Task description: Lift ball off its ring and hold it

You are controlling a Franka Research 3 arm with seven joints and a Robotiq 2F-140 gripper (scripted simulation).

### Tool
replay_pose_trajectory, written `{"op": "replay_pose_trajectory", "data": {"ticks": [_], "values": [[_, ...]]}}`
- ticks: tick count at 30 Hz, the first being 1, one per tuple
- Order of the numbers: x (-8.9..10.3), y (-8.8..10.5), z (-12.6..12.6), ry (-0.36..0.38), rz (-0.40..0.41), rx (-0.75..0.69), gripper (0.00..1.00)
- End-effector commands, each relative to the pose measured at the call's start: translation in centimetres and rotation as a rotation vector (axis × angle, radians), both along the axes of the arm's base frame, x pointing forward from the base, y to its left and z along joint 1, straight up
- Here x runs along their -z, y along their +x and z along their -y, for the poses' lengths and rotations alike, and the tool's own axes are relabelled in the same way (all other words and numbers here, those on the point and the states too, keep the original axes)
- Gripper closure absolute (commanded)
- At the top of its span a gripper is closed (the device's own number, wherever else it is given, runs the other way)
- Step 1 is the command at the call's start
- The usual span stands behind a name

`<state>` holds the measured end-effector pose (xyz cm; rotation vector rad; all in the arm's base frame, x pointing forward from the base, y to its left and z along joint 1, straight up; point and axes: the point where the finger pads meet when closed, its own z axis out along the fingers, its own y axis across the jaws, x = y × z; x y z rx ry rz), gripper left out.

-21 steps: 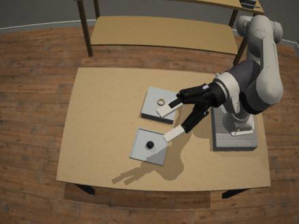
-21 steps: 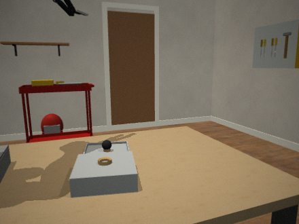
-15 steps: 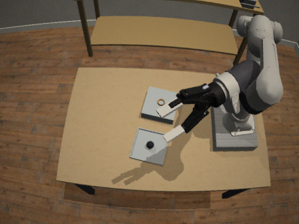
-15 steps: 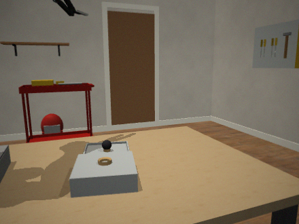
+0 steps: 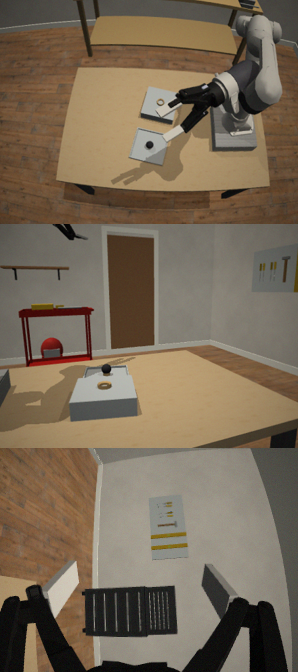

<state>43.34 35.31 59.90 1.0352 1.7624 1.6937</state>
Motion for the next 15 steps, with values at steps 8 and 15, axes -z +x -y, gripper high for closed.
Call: {"op": "replay_pose_trajectory", "data": {"ticks": [8,15], "values": [[3.3,6.6,5.5,-0.157,-0.021,0.081,0.00],[6.9,9.6,7.8,-0.270,-0.058,0.098,0.00]]}}
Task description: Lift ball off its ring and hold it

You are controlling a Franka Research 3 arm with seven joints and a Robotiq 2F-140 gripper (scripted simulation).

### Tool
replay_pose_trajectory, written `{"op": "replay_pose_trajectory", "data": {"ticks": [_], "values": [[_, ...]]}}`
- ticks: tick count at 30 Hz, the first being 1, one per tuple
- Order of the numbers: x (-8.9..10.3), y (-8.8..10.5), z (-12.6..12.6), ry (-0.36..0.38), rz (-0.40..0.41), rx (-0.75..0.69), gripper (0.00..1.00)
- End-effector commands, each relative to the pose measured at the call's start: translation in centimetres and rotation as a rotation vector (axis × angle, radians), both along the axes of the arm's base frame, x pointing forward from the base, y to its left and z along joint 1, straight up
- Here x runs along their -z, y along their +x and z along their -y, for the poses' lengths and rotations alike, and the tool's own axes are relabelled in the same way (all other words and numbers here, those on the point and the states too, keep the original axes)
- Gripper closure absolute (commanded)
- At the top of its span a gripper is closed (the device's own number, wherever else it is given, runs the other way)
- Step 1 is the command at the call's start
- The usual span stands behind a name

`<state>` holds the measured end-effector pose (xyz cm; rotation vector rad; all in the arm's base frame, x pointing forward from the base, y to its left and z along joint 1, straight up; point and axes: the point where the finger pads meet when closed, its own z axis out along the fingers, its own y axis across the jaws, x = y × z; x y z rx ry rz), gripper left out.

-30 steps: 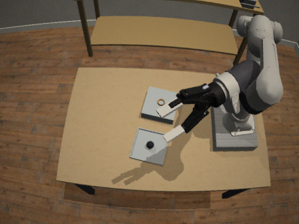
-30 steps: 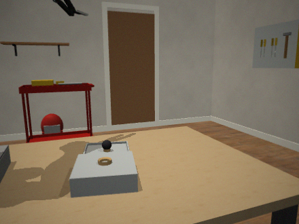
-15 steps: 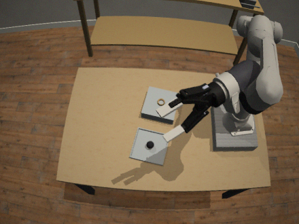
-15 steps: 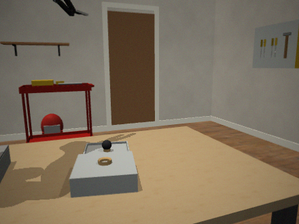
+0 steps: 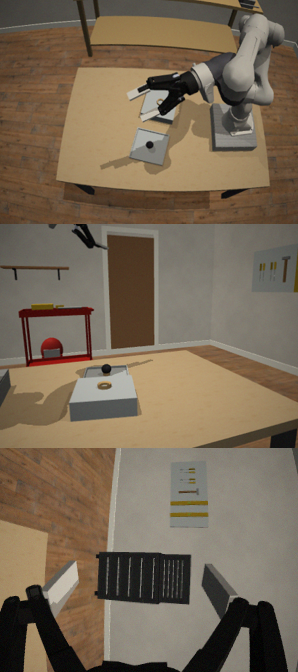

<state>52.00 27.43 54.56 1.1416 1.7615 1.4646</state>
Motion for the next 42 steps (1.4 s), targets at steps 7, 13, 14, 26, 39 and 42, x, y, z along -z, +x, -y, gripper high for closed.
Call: {"op": "replay_pose_trajectory", "data": {"ticks": [7,13,14,26,39,42], "values": [[4.6,2.6,1.3,-0.231,-0.047,-0.051,0.00],[6.9,3.6,2.1,-0.293,-0.078,-0.061,0.00],[6.9,3.6,2.1,-0.293,-0.078,-0.061,0.00],[11.2,4.8,3.3,-0.401,-0.133,-0.090,0.00],[14.6,5.4,4.0,-0.487,-0.178,-0.125,0.00],[15.4,5.5,4.2,-0.505,-0.188,-0.134,0.00]]}}
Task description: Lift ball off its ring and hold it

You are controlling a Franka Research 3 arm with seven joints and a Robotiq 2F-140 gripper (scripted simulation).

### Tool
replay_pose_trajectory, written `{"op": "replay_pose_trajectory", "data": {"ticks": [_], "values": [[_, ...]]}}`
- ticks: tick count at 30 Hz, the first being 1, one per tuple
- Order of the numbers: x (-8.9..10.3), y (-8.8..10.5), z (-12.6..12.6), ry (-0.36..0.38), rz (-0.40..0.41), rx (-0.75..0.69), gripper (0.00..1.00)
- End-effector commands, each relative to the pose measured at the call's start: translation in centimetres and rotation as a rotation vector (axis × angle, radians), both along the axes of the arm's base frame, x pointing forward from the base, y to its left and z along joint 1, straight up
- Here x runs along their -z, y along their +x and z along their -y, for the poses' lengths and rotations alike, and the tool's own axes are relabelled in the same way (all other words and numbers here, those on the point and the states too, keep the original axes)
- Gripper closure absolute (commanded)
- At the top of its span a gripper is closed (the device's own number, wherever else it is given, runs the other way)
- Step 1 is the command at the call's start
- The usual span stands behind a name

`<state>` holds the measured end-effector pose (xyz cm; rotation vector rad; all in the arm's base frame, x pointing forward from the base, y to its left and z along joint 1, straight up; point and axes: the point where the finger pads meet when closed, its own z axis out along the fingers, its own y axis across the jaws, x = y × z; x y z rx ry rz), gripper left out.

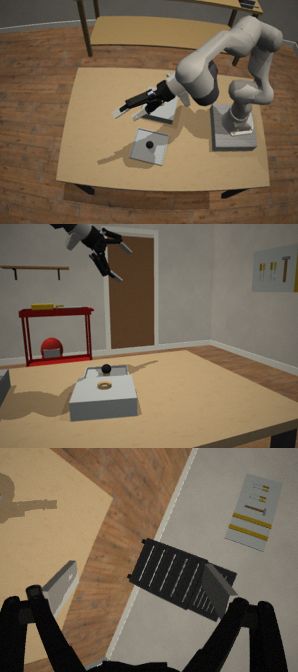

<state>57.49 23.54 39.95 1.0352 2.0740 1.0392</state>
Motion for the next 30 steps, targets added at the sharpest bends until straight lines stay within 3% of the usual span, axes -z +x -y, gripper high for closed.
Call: {"op": "replay_pose_trajectory", "data": {"ticks": [1,24,30], "values": [[1.0,0.0,0.4,-0.135,-0.052,-0.085,0.00],[7.0,0.1,1.3,-0.277,-0.142,-0.165,0.00],[10.0,-0.1,1.7,-0.345,-0.187,-0.214,0.00]]}}
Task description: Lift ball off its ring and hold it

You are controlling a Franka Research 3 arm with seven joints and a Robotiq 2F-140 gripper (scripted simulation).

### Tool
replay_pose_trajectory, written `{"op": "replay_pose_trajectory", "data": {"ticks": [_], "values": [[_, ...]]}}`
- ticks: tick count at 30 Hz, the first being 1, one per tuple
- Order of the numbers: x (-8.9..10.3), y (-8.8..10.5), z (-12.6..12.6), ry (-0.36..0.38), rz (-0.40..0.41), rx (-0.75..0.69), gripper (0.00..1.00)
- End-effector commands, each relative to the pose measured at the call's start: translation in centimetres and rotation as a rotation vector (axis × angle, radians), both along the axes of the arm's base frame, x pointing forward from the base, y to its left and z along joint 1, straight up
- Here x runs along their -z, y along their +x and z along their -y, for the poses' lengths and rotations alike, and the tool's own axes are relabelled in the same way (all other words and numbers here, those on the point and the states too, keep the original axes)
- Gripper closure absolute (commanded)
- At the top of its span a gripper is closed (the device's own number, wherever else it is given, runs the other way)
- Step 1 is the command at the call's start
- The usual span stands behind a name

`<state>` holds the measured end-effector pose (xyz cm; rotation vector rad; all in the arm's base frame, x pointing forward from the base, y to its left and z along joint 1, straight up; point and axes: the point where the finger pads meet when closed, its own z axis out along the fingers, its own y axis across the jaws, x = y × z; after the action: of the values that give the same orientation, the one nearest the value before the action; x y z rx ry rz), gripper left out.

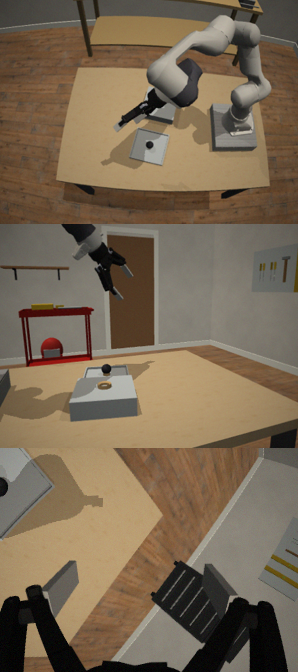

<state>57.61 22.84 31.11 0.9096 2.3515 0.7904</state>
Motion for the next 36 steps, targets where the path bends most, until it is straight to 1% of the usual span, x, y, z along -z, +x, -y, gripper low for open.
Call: {"op": "replay_pose_trajectory", "data": {"ticks": [1,9,11,12,26,28,29,36], "values": [[1.5,-0.3,1.1,-0.131,-0.034,-0.098,0.00],[4.9,-0.9,1.5,-0.207,-0.089,-0.163,0.00],[4.9,-0.9,1.5,-0.207,-0.089,-0.163,0.00],[6.1,-1.1,1.7,-0.234,-0.110,-0.189,0.00],[12.2,-3.0,2.5,-0.368,-0.220,-0.336,0.00],[12.2,-3.0,2.5,-0.368,-0.220,-0.336,0.00],[13.4,-3.5,2.7,-0.393,-0.242,-0.368,0.00],[16.2,-4.8,3.2,-0.455,-0.299,-0.454,0.00]]}}
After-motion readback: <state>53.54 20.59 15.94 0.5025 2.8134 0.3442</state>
